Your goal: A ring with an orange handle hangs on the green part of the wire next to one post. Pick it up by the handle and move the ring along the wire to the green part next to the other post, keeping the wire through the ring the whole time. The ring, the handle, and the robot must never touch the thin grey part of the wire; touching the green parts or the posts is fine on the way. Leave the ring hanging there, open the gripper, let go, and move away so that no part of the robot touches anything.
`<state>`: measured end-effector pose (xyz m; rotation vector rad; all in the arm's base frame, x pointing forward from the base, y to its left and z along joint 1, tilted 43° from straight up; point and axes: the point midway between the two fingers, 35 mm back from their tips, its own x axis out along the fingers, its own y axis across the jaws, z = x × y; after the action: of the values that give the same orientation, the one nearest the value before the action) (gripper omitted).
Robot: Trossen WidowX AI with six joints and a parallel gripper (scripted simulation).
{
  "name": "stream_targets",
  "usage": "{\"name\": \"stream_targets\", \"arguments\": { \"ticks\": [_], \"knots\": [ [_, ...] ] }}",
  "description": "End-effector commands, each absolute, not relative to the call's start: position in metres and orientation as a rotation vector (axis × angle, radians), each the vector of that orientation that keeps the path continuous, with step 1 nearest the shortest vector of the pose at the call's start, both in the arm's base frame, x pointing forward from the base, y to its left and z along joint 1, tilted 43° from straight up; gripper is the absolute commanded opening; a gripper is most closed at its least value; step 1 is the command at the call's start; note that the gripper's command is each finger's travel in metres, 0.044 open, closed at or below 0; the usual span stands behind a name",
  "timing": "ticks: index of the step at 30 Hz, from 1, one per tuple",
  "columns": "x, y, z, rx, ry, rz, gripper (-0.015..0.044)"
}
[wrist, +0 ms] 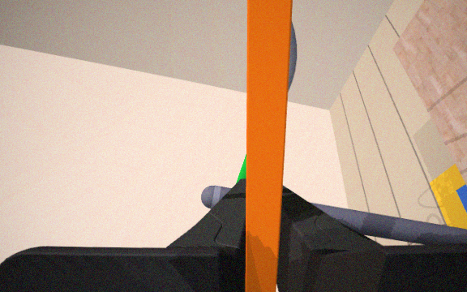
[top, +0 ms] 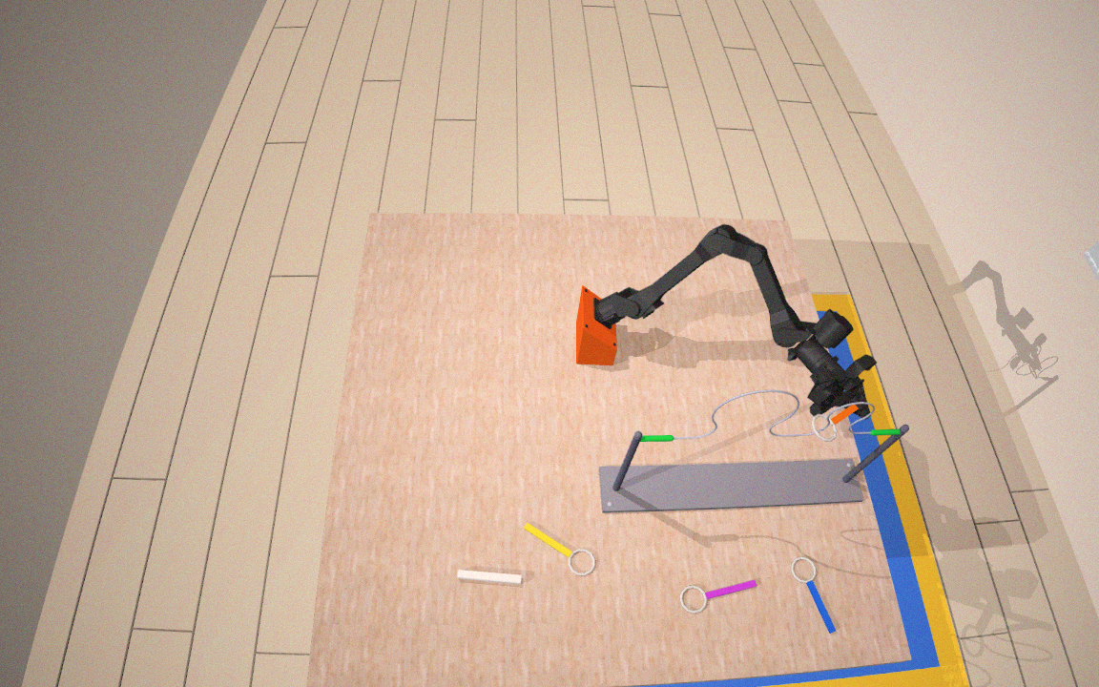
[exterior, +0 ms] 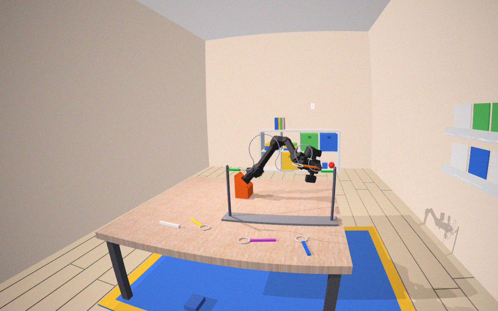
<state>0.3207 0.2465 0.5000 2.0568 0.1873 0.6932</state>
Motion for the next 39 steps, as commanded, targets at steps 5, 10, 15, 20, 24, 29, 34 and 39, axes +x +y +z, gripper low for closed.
{"name": "stream_targets", "arguments": {
  "ticks": [5,10,15,20,24,29,34,39],
  "knots": [
    [0.322,0.261,0.471,1.854,0.233,0.651,-0.015],
    [0.323,0.266,0.453,1.733,0.256,0.623,-0.015],
    [0.324,0.268,0.435,1.613,0.277,0.594,-0.015],
    [0.325,0.269,0.416,1.492,0.297,0.565,-0.015],
    [0.327,0.267,0.401,1.396,0.313,0.541,-0.015],
    [0.328,0.264,0.383,1.279,0.331,0.511,-0.015],
    [0.329,0.258,0.366,1.166,0.347,0.482,-0.015],
    [0.331,0.251,0.351,1.063,0.361,0.455,-0.015]
  ]
}}
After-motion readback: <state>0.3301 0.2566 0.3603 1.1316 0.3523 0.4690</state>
